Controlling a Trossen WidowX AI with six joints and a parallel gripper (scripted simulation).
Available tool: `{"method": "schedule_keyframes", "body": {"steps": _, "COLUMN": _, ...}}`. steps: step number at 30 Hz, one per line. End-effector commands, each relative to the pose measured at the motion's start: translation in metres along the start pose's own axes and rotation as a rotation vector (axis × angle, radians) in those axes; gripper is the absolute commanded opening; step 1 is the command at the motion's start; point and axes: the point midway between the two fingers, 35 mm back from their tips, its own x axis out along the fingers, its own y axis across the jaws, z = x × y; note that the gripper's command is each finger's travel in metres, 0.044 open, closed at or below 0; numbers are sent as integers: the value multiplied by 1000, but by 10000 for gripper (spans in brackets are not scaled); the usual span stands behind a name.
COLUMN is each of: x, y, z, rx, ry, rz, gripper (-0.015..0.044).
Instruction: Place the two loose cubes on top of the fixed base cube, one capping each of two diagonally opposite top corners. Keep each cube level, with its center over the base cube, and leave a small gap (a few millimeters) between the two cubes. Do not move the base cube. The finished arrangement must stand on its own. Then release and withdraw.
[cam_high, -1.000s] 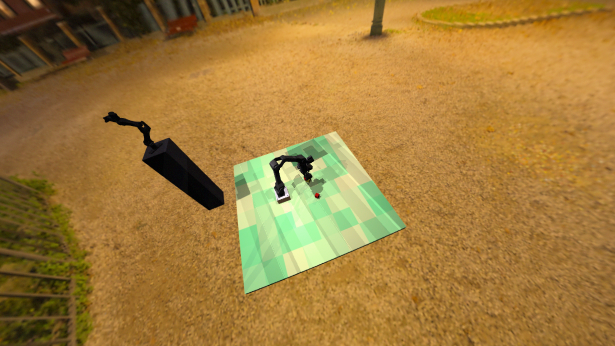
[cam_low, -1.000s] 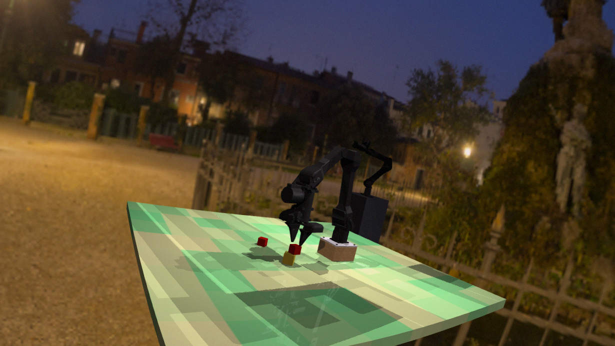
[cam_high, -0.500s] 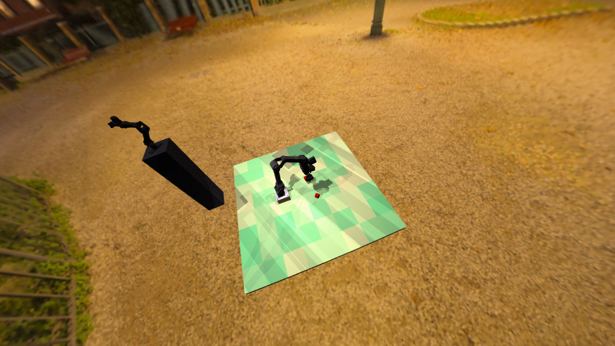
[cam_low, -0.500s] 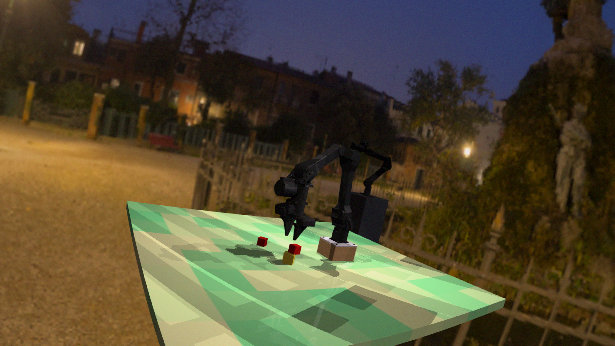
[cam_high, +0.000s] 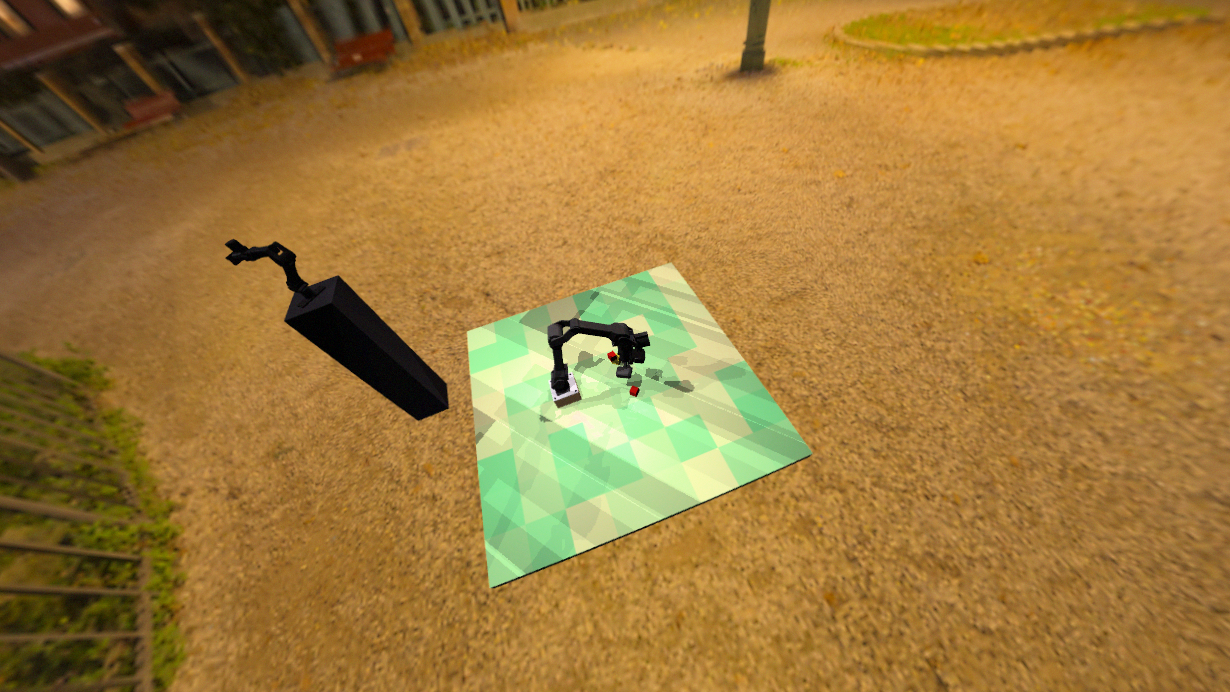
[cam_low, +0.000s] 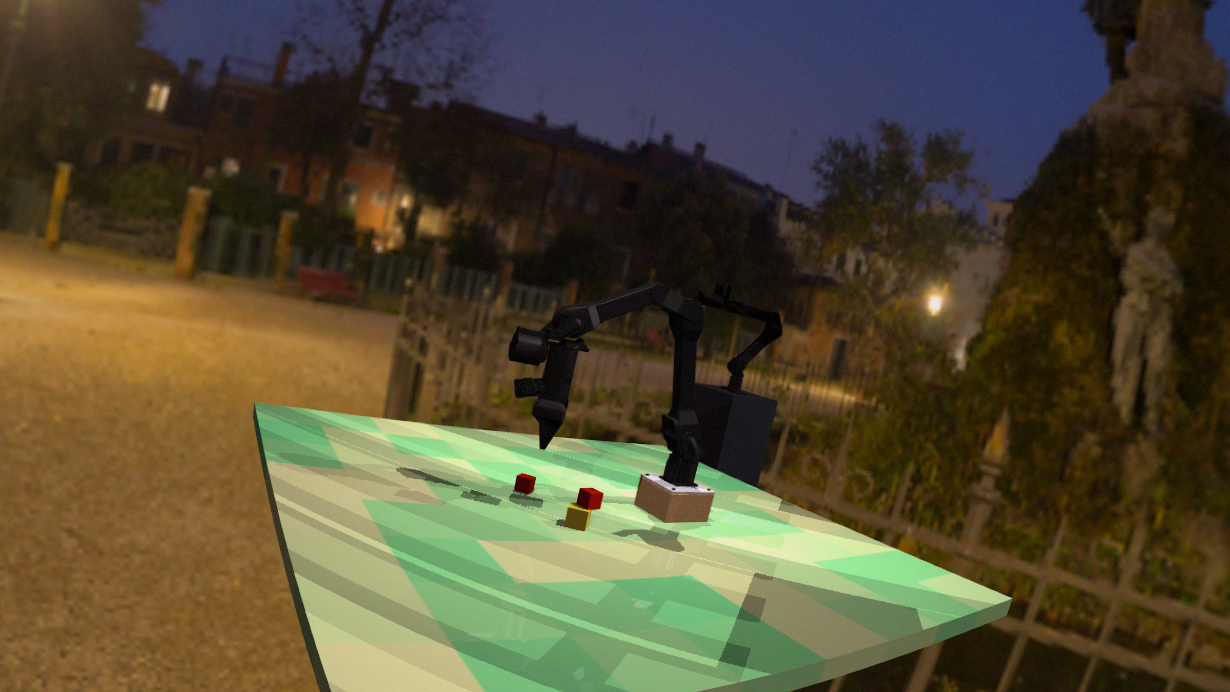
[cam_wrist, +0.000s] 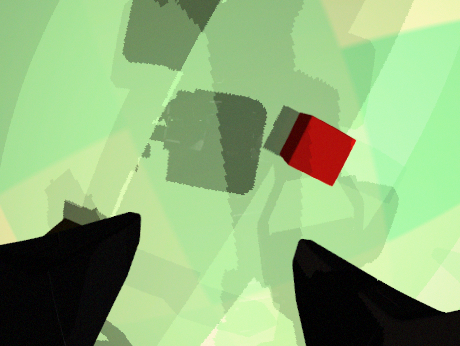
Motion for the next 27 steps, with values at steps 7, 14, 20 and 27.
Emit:
{"method": "schedule_keyframes", "body": {"steps": 7, "x": -11, "y": -56, "z": 25, "rx": 271, "ry": 10, "rz": -19, "gripper": 265}}
{"method": "schedule_keyframes", "body": {"steps": 14, "x": 15, "y": -56, "z": 26, "rx": 271, "ry": 10, "rz": -19, "gripper": 265}}
{"method": "schedule_keyframes", "body": {"steps": 20, "x": 51, "y": -57, "z": 24, "rx": 271, "ry": 11, "rz": -19, "gripper": 265}}
{"method": "schedule_keyframes", "body": {"steps": 27, "x": 66, "y": -57, "z": 24, "rx": 271, "ry": 11, "rz": -19, "gripper": 265}}
